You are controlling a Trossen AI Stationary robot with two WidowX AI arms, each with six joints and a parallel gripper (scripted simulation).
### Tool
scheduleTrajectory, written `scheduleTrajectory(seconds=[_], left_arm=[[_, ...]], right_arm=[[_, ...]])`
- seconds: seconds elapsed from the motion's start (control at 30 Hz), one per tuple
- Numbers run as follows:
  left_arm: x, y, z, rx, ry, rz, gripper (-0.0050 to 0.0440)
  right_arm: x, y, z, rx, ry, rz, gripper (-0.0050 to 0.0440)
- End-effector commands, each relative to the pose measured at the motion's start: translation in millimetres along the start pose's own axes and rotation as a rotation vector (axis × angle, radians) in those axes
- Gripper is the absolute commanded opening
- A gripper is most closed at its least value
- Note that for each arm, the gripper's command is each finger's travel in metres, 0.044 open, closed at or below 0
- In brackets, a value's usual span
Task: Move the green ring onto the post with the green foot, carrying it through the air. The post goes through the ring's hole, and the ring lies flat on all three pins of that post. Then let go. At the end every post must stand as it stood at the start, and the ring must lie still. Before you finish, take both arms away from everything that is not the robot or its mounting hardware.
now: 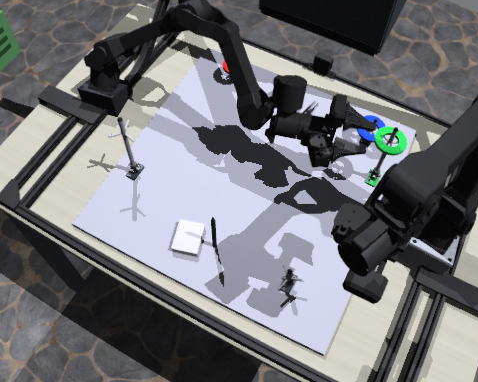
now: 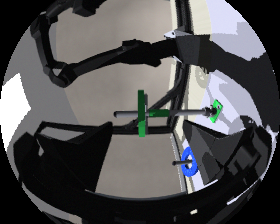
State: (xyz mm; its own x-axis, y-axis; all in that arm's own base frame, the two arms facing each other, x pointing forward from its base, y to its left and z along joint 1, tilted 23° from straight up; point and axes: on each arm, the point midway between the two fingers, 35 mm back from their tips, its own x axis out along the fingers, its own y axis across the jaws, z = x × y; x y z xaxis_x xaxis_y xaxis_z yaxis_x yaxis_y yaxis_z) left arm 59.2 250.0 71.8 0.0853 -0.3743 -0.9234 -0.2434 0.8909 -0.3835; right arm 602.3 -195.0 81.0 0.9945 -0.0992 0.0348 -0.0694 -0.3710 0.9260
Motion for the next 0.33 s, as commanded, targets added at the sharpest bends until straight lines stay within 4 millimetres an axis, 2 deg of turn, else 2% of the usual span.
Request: scheduleTrajectory(seconds=[0.0,0.07,0.17,0.3], left_arm=[[0,0,-1,-0.004,0.004,-0.003,0.0400],[0,0,-1,-0.004,0.004,-0.003,0.0400],[0,0,-1,-0.004,0.004,-0.003,0.0400],[0,0,-1,-0.004,0.004,-0.003,0.0400]], right_arm=[[-1,7,-3,-0.001,0.005,0.010,0.0400],[0,18,-2,-0.001,0.005,0.010,0.0400],[-1,54,-3,-0.001,0.005,0.010,0.0400],[-1,57,-3,-0.001,0.005,0.010,0.0400]])
